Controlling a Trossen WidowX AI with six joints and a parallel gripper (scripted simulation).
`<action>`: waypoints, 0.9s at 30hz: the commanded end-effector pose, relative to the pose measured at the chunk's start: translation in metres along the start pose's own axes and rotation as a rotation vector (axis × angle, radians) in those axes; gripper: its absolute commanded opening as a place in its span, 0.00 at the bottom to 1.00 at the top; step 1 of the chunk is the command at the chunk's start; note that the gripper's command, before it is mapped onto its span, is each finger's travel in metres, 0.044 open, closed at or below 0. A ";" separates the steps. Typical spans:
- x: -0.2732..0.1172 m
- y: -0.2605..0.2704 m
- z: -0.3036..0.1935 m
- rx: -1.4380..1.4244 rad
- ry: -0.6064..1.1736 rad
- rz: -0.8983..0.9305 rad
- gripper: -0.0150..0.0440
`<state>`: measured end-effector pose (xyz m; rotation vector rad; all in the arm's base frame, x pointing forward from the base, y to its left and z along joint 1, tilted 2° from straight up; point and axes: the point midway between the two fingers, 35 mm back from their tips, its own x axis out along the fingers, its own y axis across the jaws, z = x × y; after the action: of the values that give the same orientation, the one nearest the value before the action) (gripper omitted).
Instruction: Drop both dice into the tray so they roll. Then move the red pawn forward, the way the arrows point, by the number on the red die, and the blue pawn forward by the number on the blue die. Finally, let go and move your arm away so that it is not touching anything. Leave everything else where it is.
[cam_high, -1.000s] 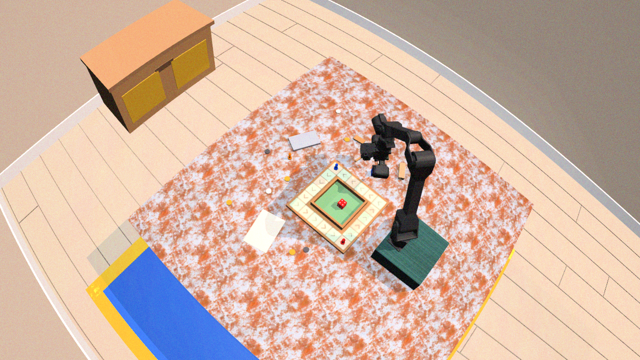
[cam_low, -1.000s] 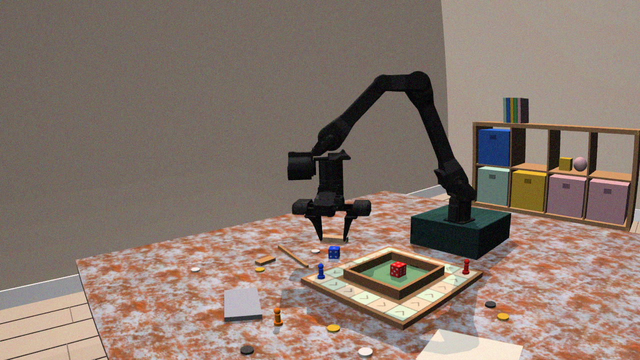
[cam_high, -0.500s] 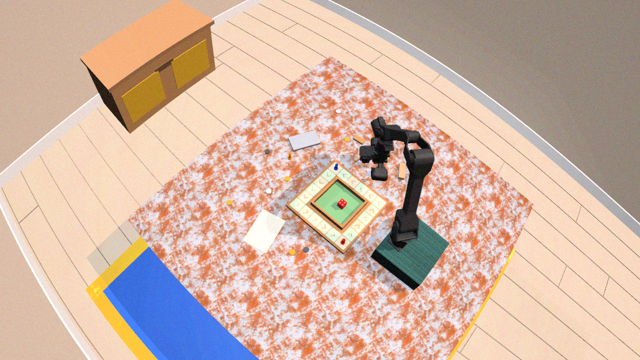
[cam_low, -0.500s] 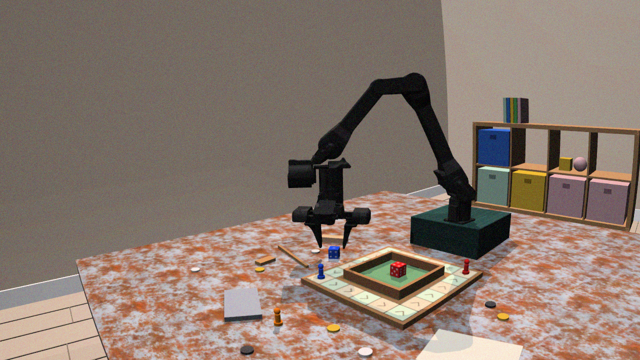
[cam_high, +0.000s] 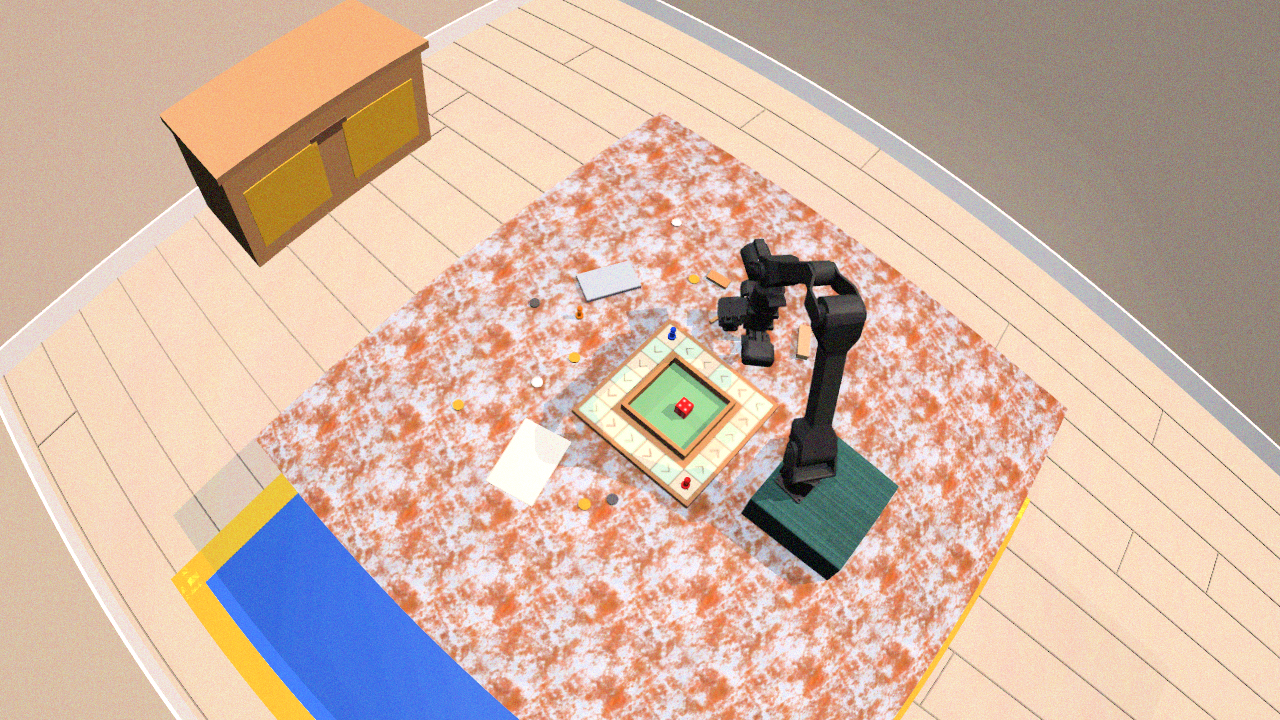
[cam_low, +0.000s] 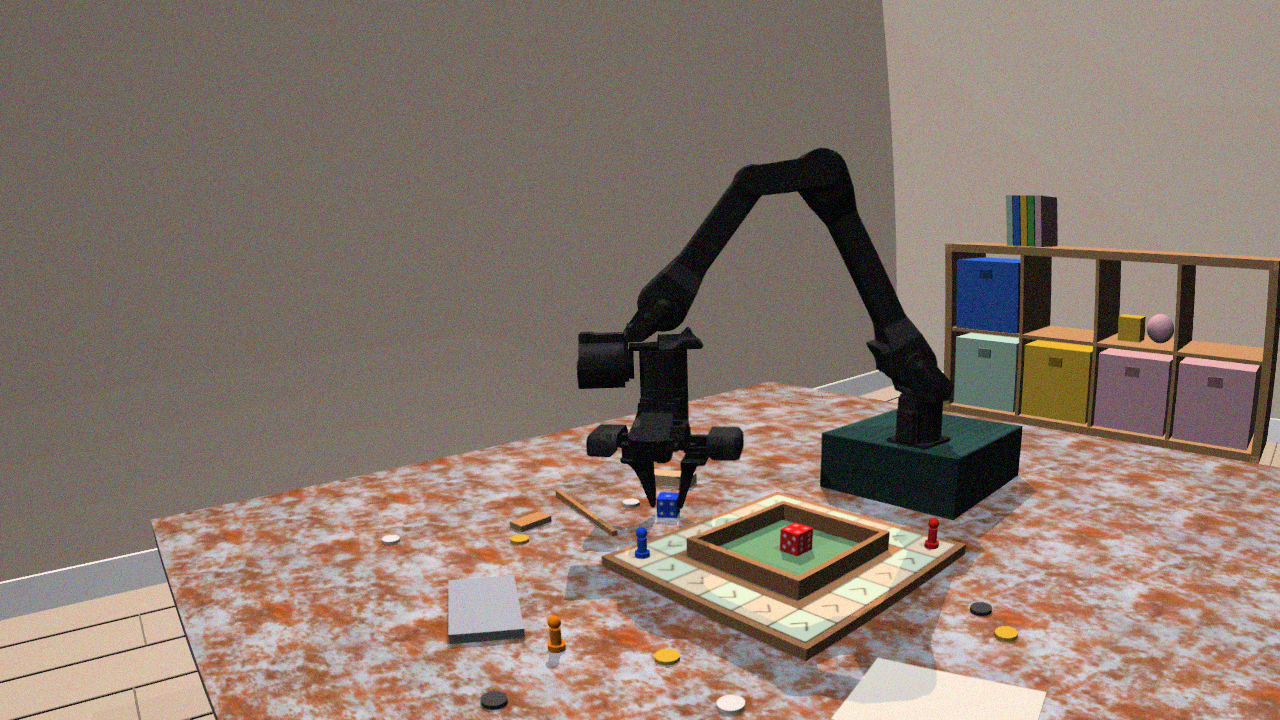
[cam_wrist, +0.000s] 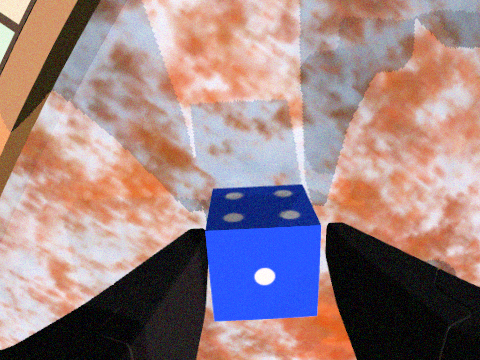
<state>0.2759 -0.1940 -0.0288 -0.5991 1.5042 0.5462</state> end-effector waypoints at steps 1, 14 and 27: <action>0.001 0.001 0.000 -0.006 0.002 0.003 0.45; -0.039 -0.006 0.000 -0.006 0.001 0.002 0.25; -0.122 -0.003 -0.004 -0.006 0.001 0.002 0.25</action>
<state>0.2767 -0.1953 0.0831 -0.5993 1.5041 0.5461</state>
